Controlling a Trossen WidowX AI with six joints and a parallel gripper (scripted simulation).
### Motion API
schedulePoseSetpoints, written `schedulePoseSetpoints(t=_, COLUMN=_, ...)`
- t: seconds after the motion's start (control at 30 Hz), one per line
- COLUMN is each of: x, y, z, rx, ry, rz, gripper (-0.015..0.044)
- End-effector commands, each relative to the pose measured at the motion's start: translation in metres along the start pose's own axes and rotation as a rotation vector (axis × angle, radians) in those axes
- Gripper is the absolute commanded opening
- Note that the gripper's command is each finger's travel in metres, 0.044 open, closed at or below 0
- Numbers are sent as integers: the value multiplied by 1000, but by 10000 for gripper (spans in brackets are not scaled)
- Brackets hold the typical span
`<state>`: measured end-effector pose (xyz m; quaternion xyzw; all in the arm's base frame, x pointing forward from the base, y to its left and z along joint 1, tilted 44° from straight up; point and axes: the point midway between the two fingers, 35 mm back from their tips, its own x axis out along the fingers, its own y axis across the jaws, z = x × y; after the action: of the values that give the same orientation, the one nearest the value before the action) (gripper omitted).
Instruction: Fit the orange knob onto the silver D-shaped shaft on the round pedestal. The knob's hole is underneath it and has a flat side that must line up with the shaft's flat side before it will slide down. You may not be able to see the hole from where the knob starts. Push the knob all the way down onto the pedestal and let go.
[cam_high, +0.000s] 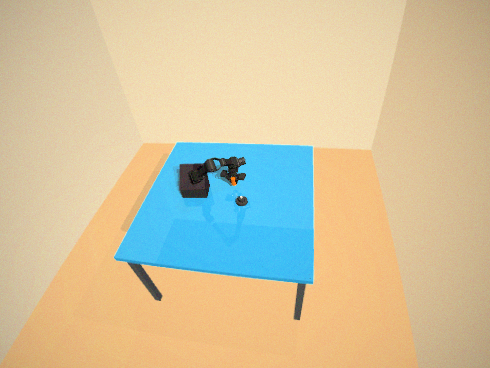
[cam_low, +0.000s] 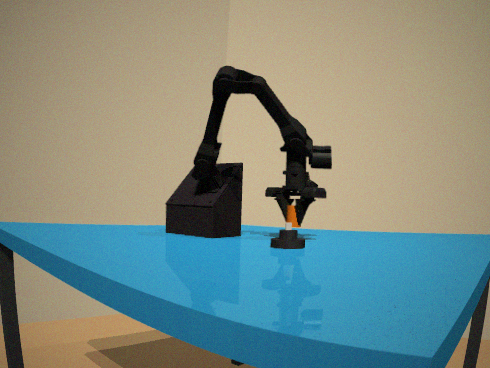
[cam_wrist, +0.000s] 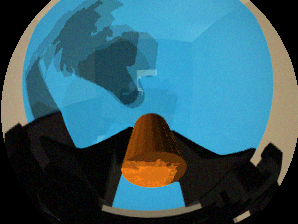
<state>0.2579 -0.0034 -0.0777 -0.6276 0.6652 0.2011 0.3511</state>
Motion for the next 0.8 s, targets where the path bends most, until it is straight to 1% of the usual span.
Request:
schedulePoseSetpoints(t=0.0, x=-27, y=-6, z=3, rx=10, ry=-16, rz=-9, gripper=0)
schedulePoseSetpoints(t=0.33, x=-94, y=-3, z=-1, rx=12, ry=-8, rz=-8, gripper=0)
schedulePoseSetpoints(t=0.57, x=-98, y=-1, z=-1, rx=9, ry=-5, rz=-25, gripper=0)
schedulePoseSetpoints(t=0.77, x=-106, y=1, z=4, rx=2, ry=-1, rz=-146, gripper=0)
